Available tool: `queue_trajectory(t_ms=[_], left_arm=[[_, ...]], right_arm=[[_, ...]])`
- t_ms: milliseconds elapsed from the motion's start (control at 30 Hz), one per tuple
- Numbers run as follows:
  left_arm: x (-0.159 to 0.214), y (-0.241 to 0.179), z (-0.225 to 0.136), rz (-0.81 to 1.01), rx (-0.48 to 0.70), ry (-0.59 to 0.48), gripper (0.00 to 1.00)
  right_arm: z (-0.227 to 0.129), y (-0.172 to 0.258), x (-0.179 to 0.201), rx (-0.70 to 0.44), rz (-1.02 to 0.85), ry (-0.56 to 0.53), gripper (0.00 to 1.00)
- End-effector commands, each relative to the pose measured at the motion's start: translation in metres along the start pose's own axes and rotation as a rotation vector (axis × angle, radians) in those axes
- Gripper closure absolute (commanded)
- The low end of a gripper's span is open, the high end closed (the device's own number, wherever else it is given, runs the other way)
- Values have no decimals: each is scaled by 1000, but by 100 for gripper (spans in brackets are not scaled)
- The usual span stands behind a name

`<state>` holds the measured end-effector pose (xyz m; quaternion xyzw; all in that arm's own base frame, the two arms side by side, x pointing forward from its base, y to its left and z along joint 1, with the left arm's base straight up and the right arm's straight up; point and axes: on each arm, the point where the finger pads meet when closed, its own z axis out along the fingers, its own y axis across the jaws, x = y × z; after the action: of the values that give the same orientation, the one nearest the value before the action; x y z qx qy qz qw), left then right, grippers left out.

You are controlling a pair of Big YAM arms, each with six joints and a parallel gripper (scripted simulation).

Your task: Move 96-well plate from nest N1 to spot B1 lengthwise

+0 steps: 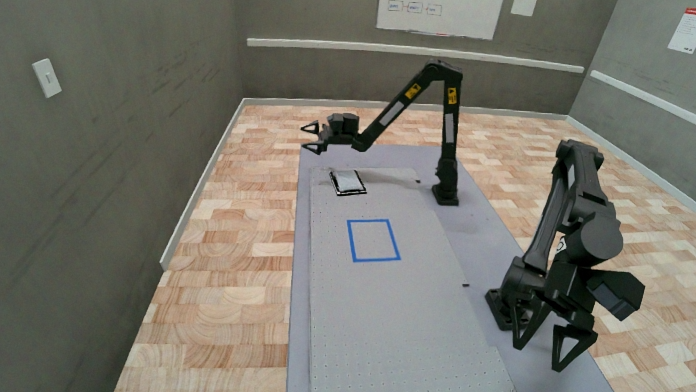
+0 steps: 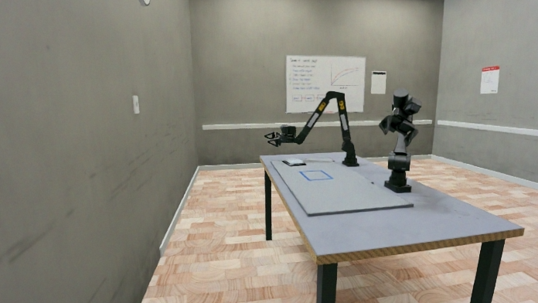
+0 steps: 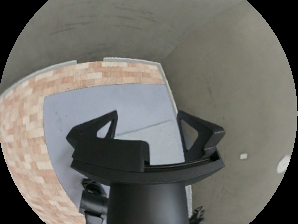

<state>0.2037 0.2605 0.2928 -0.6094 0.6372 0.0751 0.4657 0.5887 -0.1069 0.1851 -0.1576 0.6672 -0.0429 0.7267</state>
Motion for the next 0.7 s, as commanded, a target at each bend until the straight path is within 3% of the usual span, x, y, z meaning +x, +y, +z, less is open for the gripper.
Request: queue_trajectory(t_ms=[0,600,667], left_arm=[[-8,-5,-4,1,11,-18,0],[-8,-8,-3,17,19,-18,0],[-1,-12,3,41,29,-5,0]], right_arm=[[2,-3,-6,4,-6,-13,0],[3,-3,-5,1,-22,-5,0],[10,-5,-19,2,-76,-16,0]])
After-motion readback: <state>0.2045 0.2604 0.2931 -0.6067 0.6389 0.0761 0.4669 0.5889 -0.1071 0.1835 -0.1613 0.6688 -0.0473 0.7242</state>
